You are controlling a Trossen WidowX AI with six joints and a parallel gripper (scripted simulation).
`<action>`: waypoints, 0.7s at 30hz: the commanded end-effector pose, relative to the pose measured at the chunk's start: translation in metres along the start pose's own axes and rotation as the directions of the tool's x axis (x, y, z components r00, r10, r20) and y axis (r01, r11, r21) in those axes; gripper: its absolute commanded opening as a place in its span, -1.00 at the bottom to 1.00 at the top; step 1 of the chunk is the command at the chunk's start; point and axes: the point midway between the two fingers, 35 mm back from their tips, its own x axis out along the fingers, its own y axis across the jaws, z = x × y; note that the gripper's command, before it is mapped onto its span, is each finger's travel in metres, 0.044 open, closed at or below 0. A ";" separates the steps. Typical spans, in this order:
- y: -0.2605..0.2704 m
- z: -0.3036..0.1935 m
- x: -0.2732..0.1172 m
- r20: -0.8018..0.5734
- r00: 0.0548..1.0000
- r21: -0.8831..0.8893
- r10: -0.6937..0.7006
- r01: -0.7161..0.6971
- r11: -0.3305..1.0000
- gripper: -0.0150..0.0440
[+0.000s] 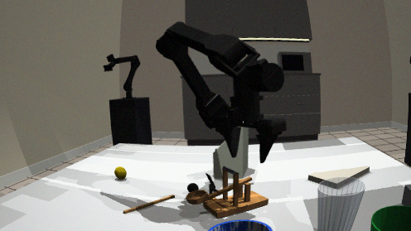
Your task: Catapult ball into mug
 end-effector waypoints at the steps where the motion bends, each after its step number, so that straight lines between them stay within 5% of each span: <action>1: 0.000 0.000 0.000 0.003 1.000 -0.119 0.001 -0.001 0.993 1.00; 21: -0.001 0.000 -0.002 0.005 1.000 -0.727 0.001 0.002 0.686 1.00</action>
